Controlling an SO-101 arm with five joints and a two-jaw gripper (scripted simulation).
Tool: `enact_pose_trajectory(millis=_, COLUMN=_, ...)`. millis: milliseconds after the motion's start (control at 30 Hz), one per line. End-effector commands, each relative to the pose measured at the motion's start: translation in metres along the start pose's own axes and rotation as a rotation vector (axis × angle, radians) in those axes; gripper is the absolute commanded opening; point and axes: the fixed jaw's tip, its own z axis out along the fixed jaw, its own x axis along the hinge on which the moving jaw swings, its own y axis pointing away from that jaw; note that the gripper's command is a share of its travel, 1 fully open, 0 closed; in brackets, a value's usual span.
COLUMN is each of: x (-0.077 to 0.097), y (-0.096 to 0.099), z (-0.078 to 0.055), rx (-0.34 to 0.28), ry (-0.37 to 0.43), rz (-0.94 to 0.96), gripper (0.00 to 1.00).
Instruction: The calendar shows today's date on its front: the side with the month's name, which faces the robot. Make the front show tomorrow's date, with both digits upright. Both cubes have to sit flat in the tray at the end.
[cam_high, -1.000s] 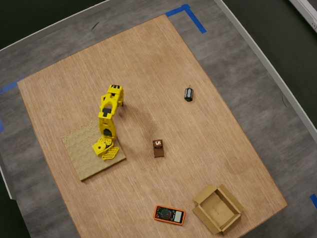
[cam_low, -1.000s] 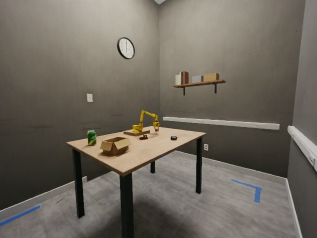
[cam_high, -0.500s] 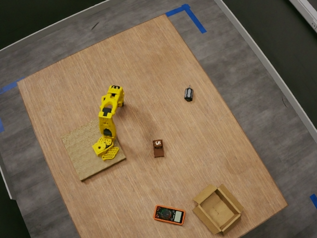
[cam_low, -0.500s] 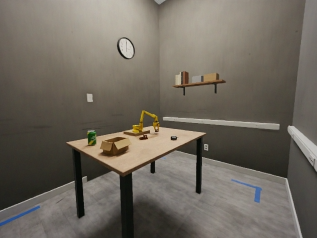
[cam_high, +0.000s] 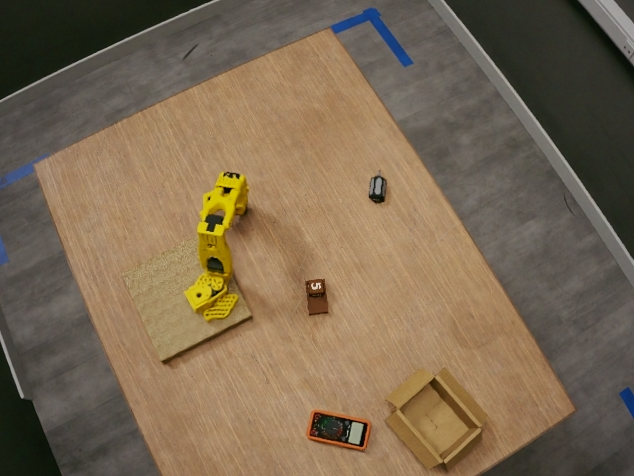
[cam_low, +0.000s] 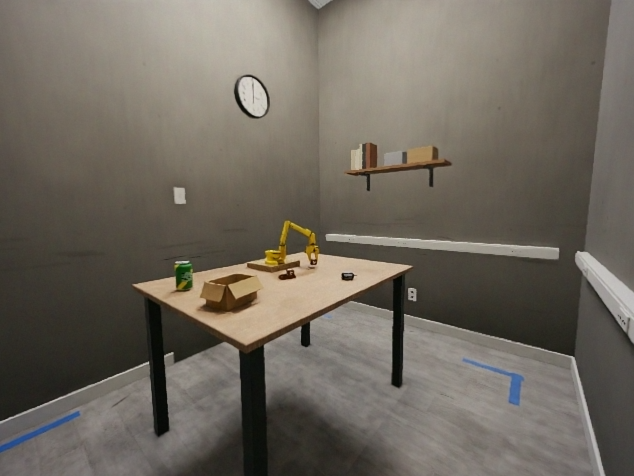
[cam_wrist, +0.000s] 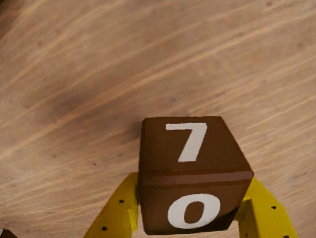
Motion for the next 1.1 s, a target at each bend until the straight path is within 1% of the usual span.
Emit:
enact_pose_trajectory(millis=0, x=-0.003, y=0.004, z=0.006, rx=-0.025, ry=-0.007, rz=-0.005, gripper=0.00)
enact_pose_trajectory(millis=200, x=-0.003, y=0.004, z=0.006, rx=-0.025, ry=-0.007, rz=-0.005, gripper=0.00)
enact_pose_trajectory(millis=500, x=-0.003, y=0.004, z=0.012, rx=-0.025, ry=-0.007, rz=-0.005, gripper=0.00)
enact_pose_trajectory(millis=767, x=-0.003, y=0.004, z=0.012, rx=-0.025, ry=-0.007, rz=-0.005, gripper=0.00)
enact_pose_trajectory(millis=1067, x=-0.003, y=0.004, z=0.018, rx=-0.025, ry=-0.007, rz=-0.005, gripper=0.00)
